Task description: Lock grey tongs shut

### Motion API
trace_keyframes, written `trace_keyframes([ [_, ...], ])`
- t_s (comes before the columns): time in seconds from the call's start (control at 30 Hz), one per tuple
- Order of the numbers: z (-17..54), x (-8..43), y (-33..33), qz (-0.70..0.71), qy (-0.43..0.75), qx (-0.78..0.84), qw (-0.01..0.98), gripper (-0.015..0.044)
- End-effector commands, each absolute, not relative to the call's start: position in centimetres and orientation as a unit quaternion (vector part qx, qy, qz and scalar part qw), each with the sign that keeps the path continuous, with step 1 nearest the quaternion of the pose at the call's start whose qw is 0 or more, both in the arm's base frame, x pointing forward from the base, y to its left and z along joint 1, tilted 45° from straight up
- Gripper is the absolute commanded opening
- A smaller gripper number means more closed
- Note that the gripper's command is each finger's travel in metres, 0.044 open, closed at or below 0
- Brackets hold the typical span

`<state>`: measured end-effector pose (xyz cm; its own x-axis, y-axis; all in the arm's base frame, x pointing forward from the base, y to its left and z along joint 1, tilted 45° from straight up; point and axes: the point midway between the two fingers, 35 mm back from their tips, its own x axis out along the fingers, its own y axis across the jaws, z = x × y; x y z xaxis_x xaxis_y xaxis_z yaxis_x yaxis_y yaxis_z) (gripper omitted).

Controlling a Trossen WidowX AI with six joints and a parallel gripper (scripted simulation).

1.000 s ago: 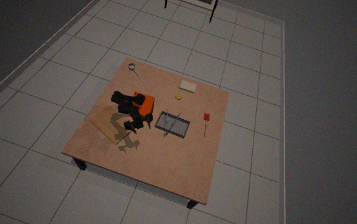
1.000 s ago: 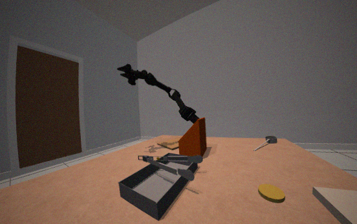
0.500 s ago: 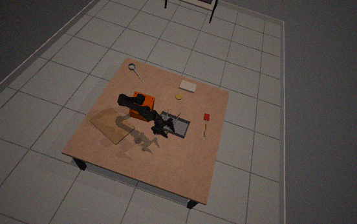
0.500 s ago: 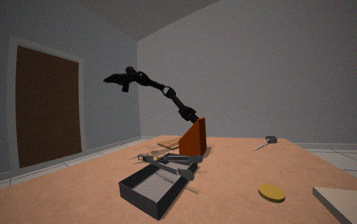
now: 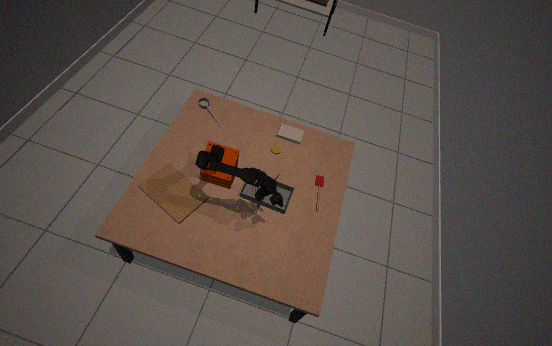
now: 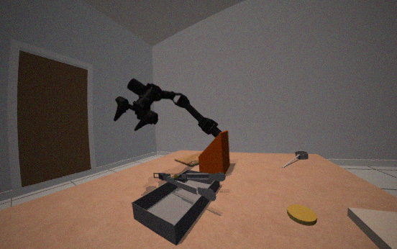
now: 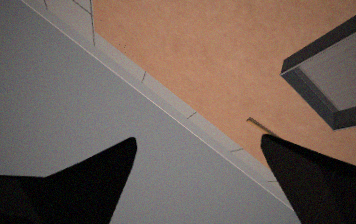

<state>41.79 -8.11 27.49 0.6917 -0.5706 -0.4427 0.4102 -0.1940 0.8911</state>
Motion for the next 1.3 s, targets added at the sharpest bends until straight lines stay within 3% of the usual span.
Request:
trace_keyframes([
  [0.0,20.0,41.0,-8.4,-0.477,0.021,0.58,0.66,0.044],
  [0.37,4.4,33.1,-9.2,-0.633,0.268,0.276,0.672,0.044],
  [1.27,3.0,33.5,-9.9,-0.634,0.272,0.272,0.671,0.044],
])
